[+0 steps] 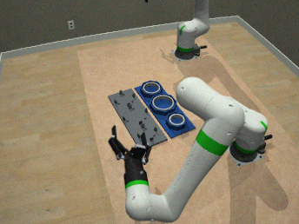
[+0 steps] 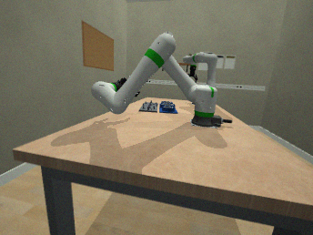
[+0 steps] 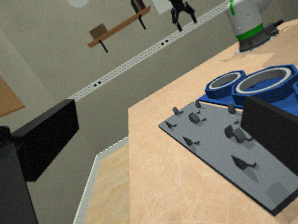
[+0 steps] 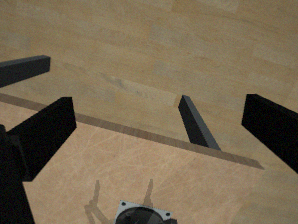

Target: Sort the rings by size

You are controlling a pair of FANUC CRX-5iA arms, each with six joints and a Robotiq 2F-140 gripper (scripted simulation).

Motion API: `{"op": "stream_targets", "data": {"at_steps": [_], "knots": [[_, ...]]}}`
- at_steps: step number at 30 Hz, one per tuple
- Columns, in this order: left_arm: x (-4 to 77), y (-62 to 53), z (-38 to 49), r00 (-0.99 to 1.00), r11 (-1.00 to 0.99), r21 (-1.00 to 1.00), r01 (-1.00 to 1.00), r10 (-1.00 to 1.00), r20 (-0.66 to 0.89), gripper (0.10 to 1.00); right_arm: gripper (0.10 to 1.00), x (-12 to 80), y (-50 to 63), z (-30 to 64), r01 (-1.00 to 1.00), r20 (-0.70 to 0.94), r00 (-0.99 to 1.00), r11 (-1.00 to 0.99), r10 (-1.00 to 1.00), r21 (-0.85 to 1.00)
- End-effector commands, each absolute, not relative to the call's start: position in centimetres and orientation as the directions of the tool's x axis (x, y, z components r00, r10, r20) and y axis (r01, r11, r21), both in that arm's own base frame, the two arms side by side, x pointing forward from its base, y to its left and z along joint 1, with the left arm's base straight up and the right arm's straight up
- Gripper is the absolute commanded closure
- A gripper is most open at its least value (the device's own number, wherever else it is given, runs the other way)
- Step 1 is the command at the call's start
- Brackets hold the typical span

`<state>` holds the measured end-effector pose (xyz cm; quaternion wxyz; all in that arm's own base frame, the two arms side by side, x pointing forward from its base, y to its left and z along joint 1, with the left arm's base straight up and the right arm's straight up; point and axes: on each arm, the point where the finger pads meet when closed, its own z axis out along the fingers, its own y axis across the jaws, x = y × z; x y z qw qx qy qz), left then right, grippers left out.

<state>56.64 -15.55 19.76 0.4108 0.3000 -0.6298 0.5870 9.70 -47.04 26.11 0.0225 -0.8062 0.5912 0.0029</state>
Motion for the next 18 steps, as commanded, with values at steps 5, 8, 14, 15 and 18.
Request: {"op": "stream_targets", "data": {"at_steps": [5,8,14,15,18], "knots": [[56.7,-15.5,19.9,-0.484,0.131,-0.495,-0.859,0.104,0.869,0.098,0.098,6.1,-48.6,26.6,-0.983,-0.019,0.185,-0.185,-0.982,-0.019],[56.7,-15.5,19.9,-0.484,0.131,-0.495,-0.859,0.104,0.869,0.098,0.098,4.6,-49.0,26.8,-0.99,-0.014,0.137,-0.137,-0.99,-0.013],[56.7,-15.5,19.9,-0.484,0.131,-0.495,-0.859,0.104,0.869,0.098,0.098,2.4,-49.6,27.0,-0.998,-0.006,0.067,-0.067,-0.998,-0.005],[56.7,-15.5,19.9,-0.484,0.131,-0.495,-0.859,0.104,0.869,0.098,0.098,2.1,-49.7,27.0,-0.998,-0.005,0.059,-0.059,-0.998,-0.005],[56.7,-15.5,19.9,-0.484,0.131,-0.495,-0.859,0.104,0.869,0.098,0.098,1.5,-49.8,27.1,-0.999,-0.003,0.039,-0.039,-0.999,-0.003]]}}
